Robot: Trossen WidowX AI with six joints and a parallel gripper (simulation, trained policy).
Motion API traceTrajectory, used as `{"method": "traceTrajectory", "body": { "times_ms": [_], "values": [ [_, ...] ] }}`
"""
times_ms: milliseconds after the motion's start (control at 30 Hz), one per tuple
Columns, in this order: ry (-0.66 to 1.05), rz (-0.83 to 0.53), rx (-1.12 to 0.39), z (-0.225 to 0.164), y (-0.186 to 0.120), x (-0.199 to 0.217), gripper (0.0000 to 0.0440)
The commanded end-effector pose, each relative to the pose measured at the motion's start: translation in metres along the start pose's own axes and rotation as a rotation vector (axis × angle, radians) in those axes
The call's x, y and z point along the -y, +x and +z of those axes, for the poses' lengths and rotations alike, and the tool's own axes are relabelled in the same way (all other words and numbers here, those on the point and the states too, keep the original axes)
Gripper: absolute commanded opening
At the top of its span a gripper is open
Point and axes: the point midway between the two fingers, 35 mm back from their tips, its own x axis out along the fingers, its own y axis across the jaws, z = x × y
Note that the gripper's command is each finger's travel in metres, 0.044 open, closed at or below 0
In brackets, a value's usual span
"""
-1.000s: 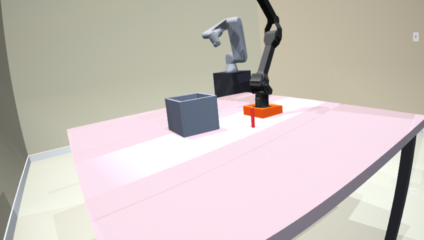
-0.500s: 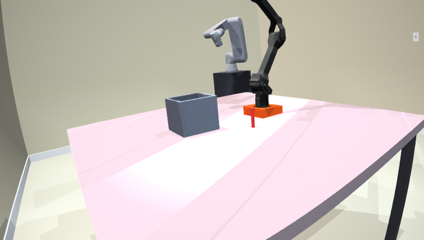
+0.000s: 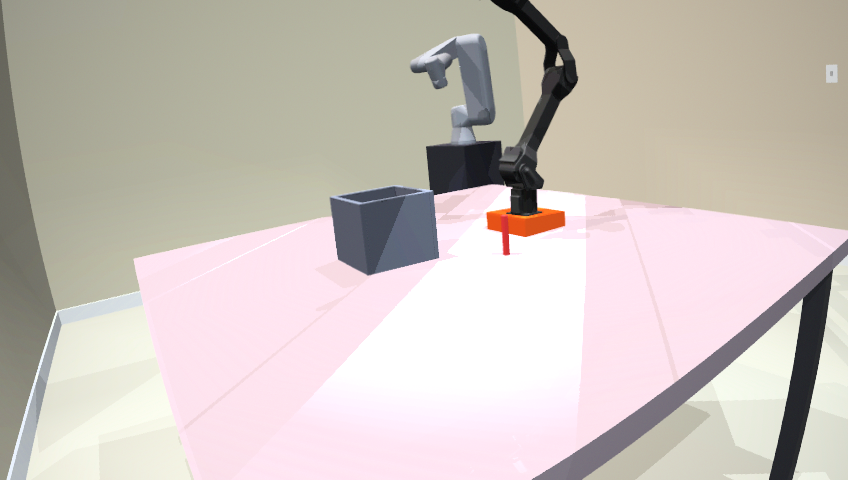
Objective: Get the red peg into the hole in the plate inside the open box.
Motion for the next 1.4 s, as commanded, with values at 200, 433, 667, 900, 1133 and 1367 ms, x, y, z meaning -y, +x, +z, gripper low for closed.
{"method": "traceTrajectory", "body": {
  "times_ms": [200, 433, 667, 900, 1133, 1367],
  "values": [
    [0.177, 0.146, -0.198, -0.050, -0.008, -0.042, 0.0440],
    [0.317, 0.241, -0.352, -0.082, -0.019, -0.074, 0.0440],
    [0.459, 0.338, -0.512, -0.109, -0.031, -0.112, 0.0440],
    [0.603, 0.439, -0.664, -0.126, -0.042, -0.153, 0.0440],
    [0.751, 0.521, -0.808, -0.131, -0.056, -0.190, 0.0440],
    [0.883, 0.582, -0.967, -0.134, -0.074, -0.224, 0.0440]
  ]
}}
